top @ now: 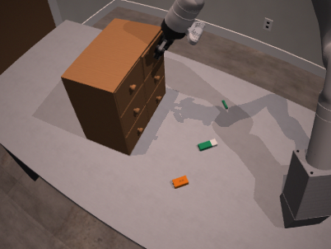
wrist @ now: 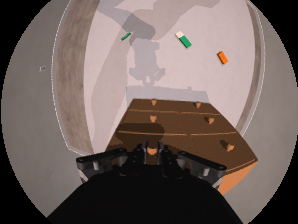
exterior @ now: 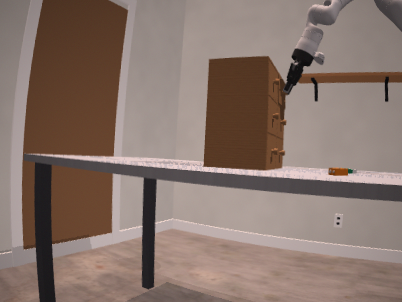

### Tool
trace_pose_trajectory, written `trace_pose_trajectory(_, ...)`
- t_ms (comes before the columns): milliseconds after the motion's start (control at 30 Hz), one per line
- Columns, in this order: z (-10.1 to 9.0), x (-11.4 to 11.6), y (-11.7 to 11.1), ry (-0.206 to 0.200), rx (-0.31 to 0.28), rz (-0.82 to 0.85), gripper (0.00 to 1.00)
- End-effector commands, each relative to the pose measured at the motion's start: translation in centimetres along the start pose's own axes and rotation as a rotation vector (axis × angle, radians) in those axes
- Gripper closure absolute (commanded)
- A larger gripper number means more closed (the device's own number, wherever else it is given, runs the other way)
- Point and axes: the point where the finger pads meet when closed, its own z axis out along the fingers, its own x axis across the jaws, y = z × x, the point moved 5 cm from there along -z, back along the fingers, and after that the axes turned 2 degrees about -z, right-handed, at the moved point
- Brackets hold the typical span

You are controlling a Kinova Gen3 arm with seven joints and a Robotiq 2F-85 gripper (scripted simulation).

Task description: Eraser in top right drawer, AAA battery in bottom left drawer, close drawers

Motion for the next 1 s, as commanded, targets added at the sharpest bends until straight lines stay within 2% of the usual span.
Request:
trace_pose_trajectory(0,-0.2,0.0,-0.5,0.0,0.001,0.004,0.87)
trace_pose_trajectory(967,-1.6,0.0,-3.4,-0.001,-0.002,-0.001,0.87)
